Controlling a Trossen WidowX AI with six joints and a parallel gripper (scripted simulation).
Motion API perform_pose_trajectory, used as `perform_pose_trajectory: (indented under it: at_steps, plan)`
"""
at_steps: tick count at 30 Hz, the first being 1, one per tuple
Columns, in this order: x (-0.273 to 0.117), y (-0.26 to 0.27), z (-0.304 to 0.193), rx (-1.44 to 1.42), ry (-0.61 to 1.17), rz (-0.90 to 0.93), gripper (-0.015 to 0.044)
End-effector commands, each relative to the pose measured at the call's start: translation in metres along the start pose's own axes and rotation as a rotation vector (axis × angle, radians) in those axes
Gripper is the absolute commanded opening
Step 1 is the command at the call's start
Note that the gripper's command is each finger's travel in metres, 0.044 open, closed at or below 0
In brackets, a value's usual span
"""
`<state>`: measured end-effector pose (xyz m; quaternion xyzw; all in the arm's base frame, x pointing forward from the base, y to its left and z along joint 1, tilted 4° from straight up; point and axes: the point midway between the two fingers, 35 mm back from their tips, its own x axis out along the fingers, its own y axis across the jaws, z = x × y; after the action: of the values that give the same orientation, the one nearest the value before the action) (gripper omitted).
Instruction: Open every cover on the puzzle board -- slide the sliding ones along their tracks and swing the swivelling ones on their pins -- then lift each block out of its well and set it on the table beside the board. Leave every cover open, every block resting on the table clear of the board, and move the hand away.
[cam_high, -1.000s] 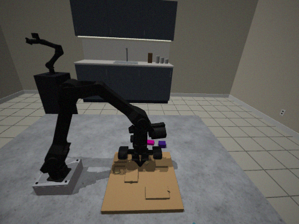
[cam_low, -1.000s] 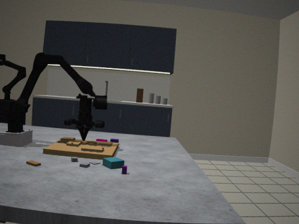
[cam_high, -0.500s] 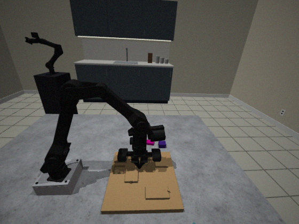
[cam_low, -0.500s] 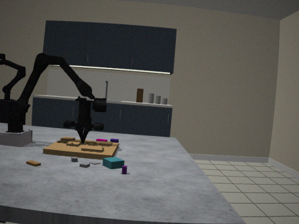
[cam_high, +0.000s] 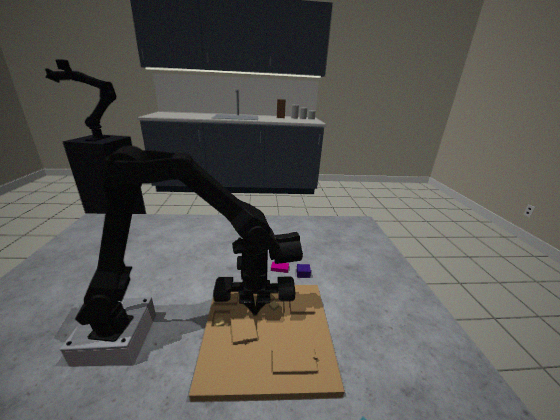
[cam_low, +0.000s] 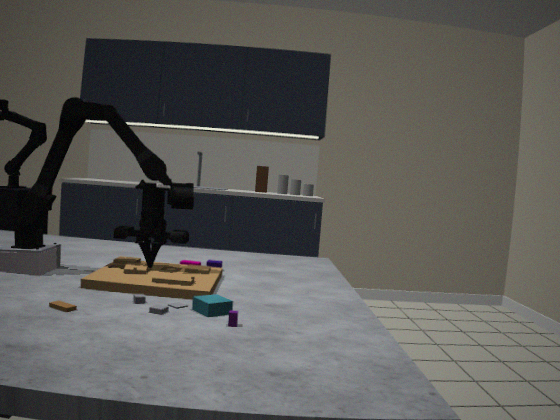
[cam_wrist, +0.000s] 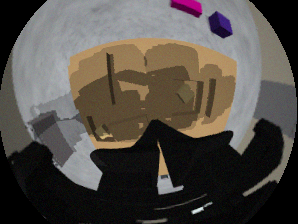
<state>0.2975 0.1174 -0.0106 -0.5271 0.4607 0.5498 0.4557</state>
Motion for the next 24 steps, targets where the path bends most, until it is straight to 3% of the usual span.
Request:
perform_pose_trajectory:
  at_steps: [1, 24]
  plan:
    - [0.002, 0.006, 0.000, 0.003, 0.005, 0.008, 0.0000]
    - [0.002, 0.030, 0.000, 0.003, 0.005, 0.010, 0.0000]
